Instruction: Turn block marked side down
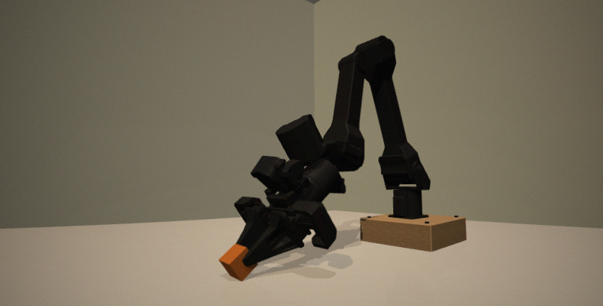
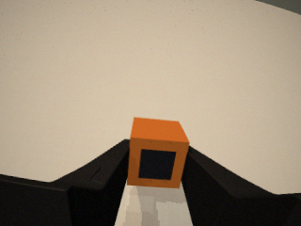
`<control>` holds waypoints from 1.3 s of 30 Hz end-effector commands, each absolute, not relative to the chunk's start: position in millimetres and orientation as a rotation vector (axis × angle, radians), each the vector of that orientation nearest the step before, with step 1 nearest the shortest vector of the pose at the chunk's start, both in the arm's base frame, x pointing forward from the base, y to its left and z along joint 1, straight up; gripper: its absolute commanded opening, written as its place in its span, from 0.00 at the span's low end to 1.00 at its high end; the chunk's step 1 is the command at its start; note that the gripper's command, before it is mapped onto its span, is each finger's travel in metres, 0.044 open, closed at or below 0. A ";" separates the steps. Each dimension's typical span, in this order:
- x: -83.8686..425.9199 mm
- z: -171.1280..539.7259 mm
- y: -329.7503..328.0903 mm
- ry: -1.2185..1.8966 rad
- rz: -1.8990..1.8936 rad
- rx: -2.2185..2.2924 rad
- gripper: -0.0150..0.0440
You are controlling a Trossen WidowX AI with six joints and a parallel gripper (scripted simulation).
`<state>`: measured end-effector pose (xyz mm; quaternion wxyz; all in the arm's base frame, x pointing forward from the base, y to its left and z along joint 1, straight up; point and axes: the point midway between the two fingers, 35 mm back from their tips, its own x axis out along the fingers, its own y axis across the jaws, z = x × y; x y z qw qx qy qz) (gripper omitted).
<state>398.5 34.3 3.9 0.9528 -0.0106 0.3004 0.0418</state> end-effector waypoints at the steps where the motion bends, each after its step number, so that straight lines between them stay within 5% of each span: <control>1: 390.1 -2.1 33.2 0.579 0.080 -0.018 0.25; 25: 382.2 2.9 32.5 0.476 0.081 -0.013 0.25; 39: 382.2 2.9 32.5 0.476 0.081 -0.013 0.88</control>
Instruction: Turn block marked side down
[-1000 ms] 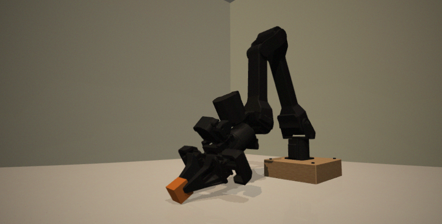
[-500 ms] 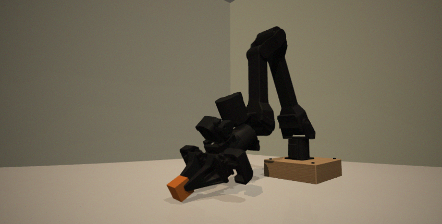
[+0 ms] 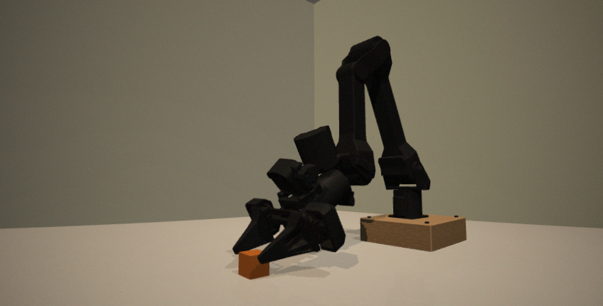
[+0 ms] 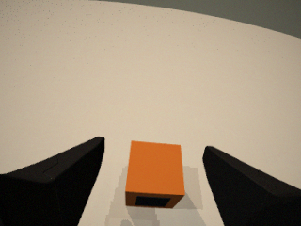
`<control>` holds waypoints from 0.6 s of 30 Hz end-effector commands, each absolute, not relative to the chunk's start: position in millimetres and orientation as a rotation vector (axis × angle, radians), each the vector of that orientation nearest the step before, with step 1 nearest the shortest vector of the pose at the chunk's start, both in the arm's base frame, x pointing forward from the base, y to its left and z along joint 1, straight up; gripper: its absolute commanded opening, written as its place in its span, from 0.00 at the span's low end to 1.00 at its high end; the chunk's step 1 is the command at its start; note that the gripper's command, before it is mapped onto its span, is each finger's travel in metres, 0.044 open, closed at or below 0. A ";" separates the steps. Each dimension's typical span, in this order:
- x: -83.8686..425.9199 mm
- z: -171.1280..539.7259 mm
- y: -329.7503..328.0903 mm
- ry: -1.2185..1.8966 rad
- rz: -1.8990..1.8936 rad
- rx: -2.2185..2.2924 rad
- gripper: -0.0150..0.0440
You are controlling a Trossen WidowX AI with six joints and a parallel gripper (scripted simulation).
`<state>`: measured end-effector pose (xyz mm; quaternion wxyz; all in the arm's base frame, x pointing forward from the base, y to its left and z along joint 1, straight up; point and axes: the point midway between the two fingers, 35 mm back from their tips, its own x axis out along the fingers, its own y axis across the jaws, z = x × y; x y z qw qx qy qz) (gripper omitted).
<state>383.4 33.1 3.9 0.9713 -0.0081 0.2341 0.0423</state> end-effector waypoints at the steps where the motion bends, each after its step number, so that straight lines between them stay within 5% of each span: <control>1: 382.2 2.9 32.5 0.476 0.081 -0.013 0.92; 3: 382.2 2.9 32.5 0.476 0.081 -0.013 1.00; 18: 382.2 2.9 32.5 0.476 0.081 -0.013 1.00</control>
